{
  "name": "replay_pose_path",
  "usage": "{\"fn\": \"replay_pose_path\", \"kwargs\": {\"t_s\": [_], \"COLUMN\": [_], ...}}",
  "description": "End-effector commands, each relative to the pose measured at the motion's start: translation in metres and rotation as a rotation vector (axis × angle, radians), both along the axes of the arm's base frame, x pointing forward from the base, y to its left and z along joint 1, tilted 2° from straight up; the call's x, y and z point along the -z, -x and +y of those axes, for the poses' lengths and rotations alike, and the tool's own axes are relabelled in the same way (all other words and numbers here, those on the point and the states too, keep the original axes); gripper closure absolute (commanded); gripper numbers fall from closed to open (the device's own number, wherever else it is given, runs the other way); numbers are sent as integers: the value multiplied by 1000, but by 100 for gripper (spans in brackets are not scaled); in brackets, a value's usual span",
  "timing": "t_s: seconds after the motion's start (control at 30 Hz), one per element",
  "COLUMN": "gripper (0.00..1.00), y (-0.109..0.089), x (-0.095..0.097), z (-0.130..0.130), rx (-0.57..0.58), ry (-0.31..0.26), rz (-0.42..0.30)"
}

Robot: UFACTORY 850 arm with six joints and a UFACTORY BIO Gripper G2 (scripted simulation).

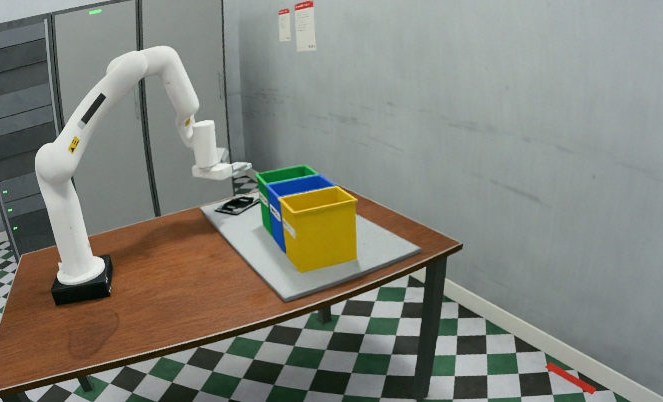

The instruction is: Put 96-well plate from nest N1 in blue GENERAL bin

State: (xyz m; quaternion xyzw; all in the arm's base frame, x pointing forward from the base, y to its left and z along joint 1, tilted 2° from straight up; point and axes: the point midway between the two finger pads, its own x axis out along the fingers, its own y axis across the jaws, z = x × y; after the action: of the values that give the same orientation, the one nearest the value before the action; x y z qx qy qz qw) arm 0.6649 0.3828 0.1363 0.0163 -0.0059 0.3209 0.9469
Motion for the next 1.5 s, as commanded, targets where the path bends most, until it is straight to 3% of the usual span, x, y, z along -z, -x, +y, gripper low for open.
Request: {"fn": "replay_pose_path", "kwargs": {"t_s": [0.0,1.07,1.47], "gripper": [100,100,100], "y": [-1,-1,-1], "x": [-4,-54,-64], "z": [0,-1,-2], "rx": [0,0,0], "ry": [-1,-1,-1], "rz": [-2,-2,-2]}}
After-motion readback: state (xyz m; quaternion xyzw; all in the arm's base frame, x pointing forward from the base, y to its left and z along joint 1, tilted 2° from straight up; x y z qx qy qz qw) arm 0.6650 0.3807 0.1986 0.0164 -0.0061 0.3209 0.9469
